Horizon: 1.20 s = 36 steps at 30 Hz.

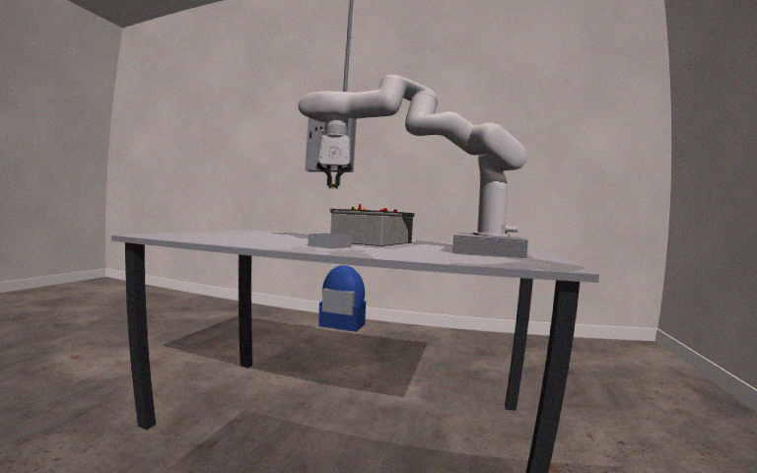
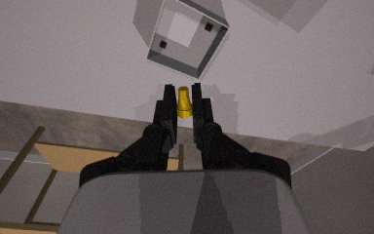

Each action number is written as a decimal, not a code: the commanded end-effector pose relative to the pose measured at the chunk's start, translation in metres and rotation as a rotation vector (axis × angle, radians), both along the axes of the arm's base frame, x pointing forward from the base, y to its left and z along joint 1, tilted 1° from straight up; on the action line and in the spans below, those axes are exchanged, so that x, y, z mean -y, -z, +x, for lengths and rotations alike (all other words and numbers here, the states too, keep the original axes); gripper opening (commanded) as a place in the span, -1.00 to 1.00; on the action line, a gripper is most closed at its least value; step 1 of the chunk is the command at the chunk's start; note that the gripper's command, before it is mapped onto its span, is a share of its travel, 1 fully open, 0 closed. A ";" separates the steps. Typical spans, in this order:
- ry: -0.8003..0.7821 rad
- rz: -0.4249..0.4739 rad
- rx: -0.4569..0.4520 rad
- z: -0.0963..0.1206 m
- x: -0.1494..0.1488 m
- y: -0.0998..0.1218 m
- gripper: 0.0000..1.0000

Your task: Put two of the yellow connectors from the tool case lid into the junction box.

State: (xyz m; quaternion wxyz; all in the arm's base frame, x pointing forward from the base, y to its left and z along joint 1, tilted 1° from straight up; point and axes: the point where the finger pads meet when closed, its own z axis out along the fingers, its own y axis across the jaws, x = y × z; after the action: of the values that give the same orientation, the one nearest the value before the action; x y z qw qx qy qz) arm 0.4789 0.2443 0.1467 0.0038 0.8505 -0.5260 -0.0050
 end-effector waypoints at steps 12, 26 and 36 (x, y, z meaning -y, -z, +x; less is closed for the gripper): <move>0.000 0.001 0.003 0.000 0.000 0.008 -0.97; 0.000 0.001 0.003 -0.001 0.000 0.110 -0.97; 0.000 0.001 0.003 -0.001 0.000 0.169 -0.97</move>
State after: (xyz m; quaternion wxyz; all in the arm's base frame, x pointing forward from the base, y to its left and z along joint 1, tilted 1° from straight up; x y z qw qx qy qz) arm 0.4755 0.2432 -0.0033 0.0044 0.8502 -0.5264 -0.0050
